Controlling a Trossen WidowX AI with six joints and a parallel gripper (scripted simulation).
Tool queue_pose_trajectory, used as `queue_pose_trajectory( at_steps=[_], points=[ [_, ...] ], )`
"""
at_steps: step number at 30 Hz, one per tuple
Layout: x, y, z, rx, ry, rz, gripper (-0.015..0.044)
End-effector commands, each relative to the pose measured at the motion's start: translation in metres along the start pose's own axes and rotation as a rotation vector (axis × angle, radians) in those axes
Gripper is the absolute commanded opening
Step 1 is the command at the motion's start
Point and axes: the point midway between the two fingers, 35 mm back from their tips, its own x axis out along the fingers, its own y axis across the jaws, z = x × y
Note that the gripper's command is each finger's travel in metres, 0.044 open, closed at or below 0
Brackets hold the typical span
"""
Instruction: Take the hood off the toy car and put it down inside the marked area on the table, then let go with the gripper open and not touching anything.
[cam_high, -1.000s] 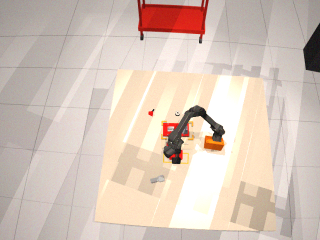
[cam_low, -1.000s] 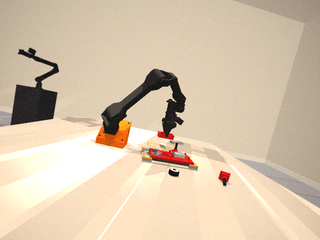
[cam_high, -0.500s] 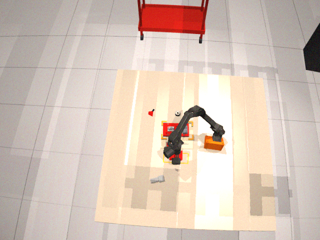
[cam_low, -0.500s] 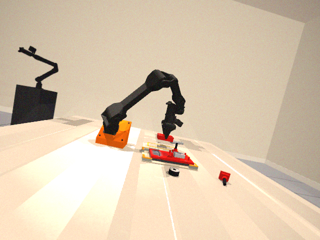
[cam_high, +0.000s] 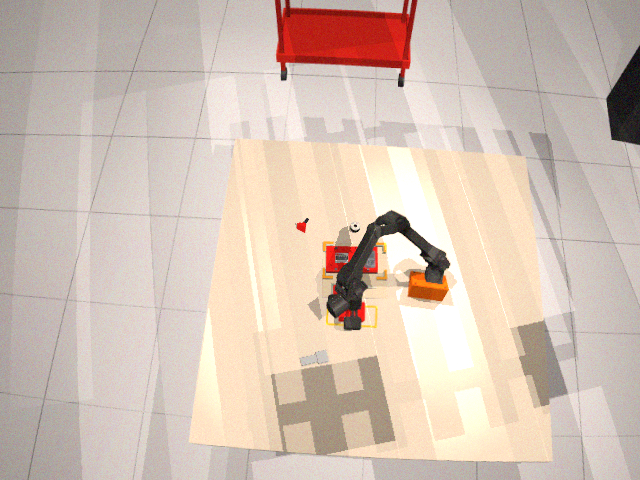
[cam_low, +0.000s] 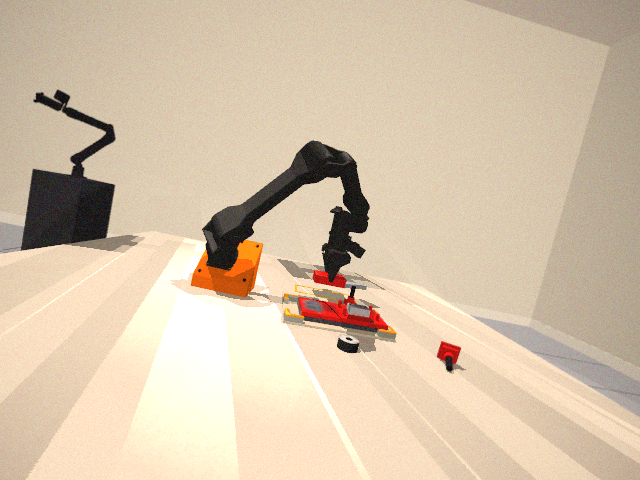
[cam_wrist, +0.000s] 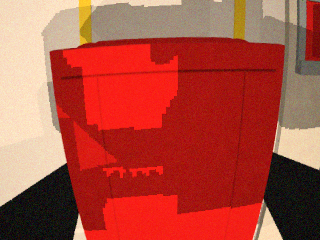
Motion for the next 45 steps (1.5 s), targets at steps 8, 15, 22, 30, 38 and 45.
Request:
queue_pose_trajectory(
  at_steps=[8,15,22,30,38,45],
  points=[
    [0.01,-0.001,-0.002,-0.009,0.001,-0.006,0.0],
    [0.016,-0.001,-0.003,-0.009,0.001,-0.006,0.0],
    [0.017,-0.001,-0.003,-0.009,0.001,-0.006,0.0],
    [0.021,-0.002,-0.003,-0.009,0.001,-0.007,0.0],
    [0.025,-0.002,-0.003,-0.009,0.001,-0.007,0.0],
    [0.028,-0.002,-0.003,-0.009,0.001,-0.007,0.0]
  ],
)
